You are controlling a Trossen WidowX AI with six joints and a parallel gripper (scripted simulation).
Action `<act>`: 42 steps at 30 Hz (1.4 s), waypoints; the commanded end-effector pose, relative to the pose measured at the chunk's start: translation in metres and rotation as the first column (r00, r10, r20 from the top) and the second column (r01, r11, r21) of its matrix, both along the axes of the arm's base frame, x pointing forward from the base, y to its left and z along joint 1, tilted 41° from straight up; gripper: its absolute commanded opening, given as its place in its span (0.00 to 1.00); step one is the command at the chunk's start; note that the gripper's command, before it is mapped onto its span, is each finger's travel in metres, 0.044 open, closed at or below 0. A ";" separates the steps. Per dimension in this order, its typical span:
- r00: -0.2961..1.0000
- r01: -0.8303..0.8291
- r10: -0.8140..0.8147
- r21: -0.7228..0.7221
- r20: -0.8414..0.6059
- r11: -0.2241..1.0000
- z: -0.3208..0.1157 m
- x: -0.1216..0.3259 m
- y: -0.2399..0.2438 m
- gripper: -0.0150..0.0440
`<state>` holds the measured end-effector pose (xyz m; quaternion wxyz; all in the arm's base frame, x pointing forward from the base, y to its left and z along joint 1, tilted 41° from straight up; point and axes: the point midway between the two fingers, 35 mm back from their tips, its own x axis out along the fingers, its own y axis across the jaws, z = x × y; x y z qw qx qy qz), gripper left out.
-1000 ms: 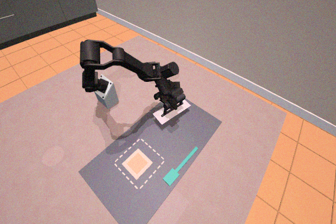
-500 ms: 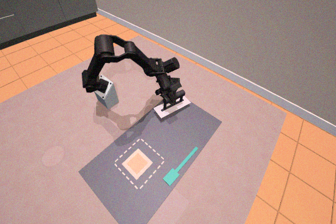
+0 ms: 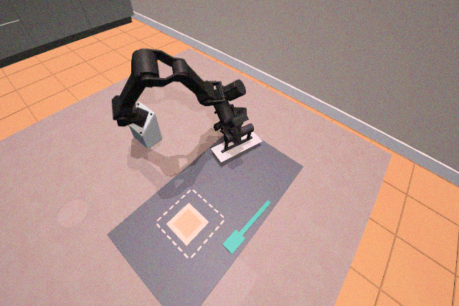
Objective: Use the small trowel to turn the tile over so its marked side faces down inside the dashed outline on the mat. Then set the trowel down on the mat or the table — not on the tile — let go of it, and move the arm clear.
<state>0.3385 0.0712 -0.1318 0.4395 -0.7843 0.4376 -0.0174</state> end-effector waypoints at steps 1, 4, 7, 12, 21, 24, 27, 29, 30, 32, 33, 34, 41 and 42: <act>1.000 -0.006 0.006 0.001 0.009 1.000 -0.001 0.001 0.000 0.25; 1.000 -0.006 0.006 0.001 0.009 1.000 -0.005 0.001 -0.003 0.25; 1.000 -0.006 0.006 0.001 0.009 1.000 -0.009 0.000 -0.006 0.25; 1.000 -0.006 0.006 0.000 0.009 1.000 -0.014 -0.001 -0.011 0.25; 1.000 -0.006 0.006 -0.001 0.009 1.000 -0.019 -0.002 -0.015 0.39; 1.000 -0.006 0.006 -0.001 0.009 1.000 -0.019 -0.002 -0.015 0.52; 1.000 -0.006 0.006 -0.001 0.009 1.000 -0.019 -0.002 -0.015 0.65; 1.000 -0.006 0.006 -0.001 0.009 1.000 -0.019 -0.002 -0.015 0.74; 1.000 -0.006 0.006 -0.001 0.009 1.000 -0.019 -0.002 -0.015 0.76; 1.000 -0.006 0.006 -0.001 0.009 1.000 -0.019 -0.002 -0.015 0.76; 1.000 -0.006 0.006 -0.001 0.009 1.000 -0.019 -0.002 -0.015 0.76; 1.000 -0.006 0.006 -0.001 0.009 1.000 -0.019 -0.002 -0.015 0.76; 1.000 -0.006 0.006 0.002 0.008 1.000 -0.019 -0.004 -0.013 0.76; 1.000 -0.006 0.006 0.003 0.007 1.000 -0.019 -0.005 -0.011 0.76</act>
